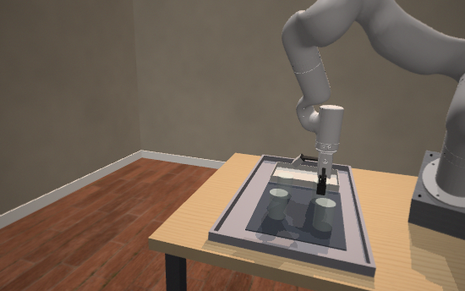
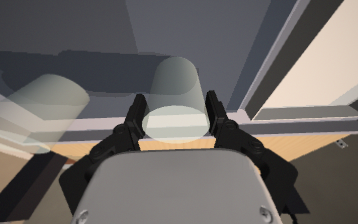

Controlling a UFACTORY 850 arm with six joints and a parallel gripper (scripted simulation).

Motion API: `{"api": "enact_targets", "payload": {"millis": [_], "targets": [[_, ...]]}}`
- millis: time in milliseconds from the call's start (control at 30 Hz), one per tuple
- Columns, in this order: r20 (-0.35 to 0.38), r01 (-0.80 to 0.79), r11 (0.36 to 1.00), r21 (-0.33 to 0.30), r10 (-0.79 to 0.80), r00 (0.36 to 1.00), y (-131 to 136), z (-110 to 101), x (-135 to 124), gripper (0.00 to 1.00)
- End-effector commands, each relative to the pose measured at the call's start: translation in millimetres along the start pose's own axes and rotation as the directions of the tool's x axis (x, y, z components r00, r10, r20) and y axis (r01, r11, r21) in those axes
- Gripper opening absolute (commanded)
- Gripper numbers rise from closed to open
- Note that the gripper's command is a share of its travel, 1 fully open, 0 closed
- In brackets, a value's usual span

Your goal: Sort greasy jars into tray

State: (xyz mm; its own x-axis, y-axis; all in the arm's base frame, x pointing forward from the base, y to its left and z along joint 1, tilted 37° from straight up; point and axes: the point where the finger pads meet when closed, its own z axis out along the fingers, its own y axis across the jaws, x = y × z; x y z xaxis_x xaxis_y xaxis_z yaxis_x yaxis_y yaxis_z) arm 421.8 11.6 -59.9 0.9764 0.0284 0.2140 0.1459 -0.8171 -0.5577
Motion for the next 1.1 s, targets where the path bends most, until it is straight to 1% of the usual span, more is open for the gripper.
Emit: {"api": "enact_targets", "payload": {"millis": [0,400,433,967,1000,1067], "targets": [[-0.001,0.000,1.000,-0.001,0.000,1.000,0.3,-0.4,0.6,0.81],[-0.001,0.000,1.000,-0.001,0.000,1.000,0.3,-0.4,0.6,0.81],[-0.001,0.000,1.000,-0.001,0.000,1.000,0.3,-0.4,0.6,0.78],[-0.001,0.000,1.000,-0.001,0.000,1.000,0.3,-0.4,0.6,0.78],[-0.001,0.000,1.000,-0.001,0.000,1.000,0.3,-0.4,0.6,0.75],[-0.001,0.000,1.000,-0.001,0.000,1.000,0.3,-0.4,0.6,0.75]]}}
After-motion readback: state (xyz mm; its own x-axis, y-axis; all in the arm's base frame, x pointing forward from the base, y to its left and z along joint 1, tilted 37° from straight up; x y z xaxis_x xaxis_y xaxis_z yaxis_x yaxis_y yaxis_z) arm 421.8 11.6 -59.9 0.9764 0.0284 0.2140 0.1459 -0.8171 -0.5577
